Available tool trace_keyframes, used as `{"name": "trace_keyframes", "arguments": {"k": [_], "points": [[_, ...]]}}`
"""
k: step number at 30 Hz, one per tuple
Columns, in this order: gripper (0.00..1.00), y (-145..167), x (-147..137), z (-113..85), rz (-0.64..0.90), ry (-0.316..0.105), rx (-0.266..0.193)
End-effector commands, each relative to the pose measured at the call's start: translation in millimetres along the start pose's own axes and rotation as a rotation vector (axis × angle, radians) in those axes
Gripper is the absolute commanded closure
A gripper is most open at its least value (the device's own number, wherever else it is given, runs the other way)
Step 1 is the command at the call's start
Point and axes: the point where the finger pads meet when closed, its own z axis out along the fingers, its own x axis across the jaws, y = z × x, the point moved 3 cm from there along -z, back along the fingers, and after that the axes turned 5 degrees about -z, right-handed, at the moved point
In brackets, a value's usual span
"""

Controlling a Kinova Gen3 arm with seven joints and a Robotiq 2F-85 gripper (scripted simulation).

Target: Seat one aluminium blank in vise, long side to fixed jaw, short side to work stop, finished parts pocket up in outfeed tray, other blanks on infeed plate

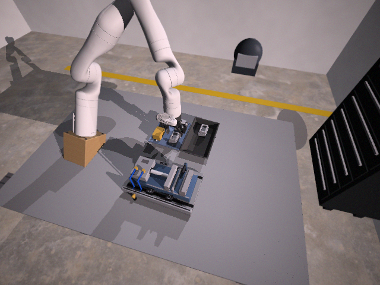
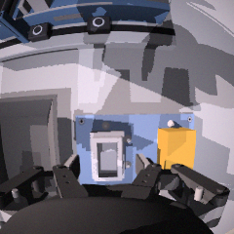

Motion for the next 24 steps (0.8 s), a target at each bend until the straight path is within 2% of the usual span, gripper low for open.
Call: {"name": "trace_keyframes", "arguments": {"k": [1,24], "points": [[0.33,-0.2,-0.4,-0.6,0.0,-0.002,0.0],[0.33,-0.2,-0.4,2.5,0.0,-0.002,0.0]]}}
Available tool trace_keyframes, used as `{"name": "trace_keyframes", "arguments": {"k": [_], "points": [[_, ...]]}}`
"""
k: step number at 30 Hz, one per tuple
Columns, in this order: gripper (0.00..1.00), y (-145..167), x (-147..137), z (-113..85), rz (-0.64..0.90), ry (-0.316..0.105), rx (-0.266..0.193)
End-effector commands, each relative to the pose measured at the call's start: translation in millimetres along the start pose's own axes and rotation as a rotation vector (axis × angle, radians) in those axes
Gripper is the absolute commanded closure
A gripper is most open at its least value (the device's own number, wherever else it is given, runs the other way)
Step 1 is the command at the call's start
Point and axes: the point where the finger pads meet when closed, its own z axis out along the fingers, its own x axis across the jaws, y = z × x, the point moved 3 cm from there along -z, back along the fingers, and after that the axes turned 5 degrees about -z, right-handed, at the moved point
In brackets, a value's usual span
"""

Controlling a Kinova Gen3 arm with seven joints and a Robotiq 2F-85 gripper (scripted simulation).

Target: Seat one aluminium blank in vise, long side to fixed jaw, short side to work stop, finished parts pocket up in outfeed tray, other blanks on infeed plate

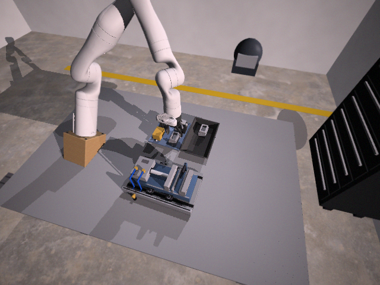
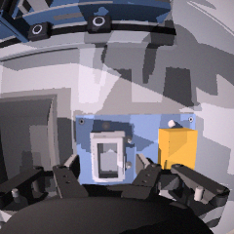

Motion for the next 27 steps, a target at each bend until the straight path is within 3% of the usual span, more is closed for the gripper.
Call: {"name": "trace_keyframes", "arguments": {"k": [1,27], "points": [[0.33,0,0,0.7,0.0,0.0,0.0],[0.33,0,0,11.8,0.0,0.0,0.0]]}}
